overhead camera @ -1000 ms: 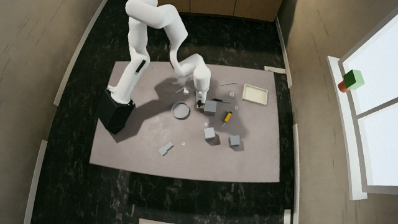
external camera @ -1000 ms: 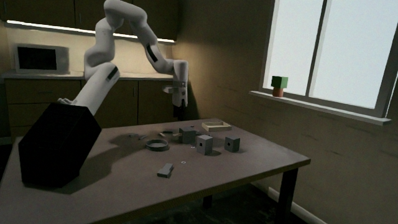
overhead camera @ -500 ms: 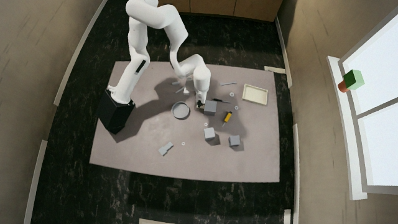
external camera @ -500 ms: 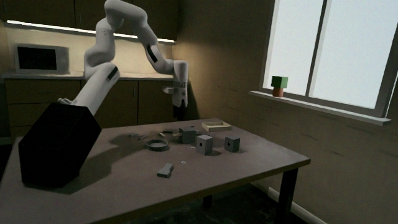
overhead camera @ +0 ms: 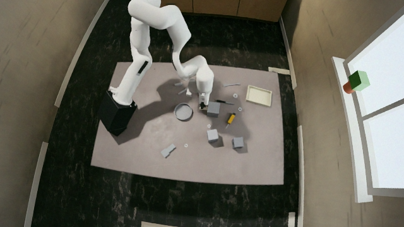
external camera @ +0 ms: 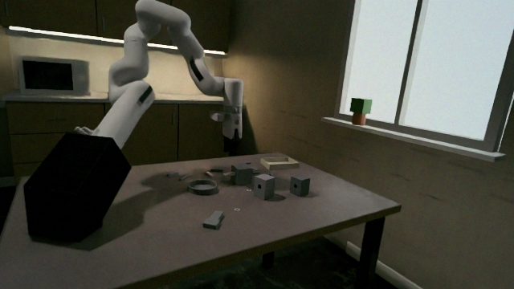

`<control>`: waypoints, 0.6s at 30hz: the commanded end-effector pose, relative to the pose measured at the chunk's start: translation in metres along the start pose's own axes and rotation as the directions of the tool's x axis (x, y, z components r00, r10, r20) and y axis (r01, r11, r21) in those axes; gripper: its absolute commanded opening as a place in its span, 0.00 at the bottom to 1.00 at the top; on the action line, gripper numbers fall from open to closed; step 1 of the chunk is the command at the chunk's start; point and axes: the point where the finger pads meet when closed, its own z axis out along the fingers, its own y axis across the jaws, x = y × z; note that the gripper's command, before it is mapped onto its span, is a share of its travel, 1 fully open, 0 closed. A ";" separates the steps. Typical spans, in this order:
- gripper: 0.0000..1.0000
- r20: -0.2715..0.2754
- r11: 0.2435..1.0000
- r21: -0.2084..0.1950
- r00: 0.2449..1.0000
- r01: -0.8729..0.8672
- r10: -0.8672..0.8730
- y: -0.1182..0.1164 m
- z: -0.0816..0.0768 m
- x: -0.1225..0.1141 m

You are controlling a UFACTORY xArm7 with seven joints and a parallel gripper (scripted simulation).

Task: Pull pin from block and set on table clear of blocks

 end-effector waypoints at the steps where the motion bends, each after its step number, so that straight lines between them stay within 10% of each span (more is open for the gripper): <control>1: 0.55 0.003 1.000 0.000 1.000 -0.001 0.001 0.000 -0.001 -0.001; 18: 0.55 0.000 1.000 -0.003 1.000 -0.004 0.004 -0.001 0.001 0.000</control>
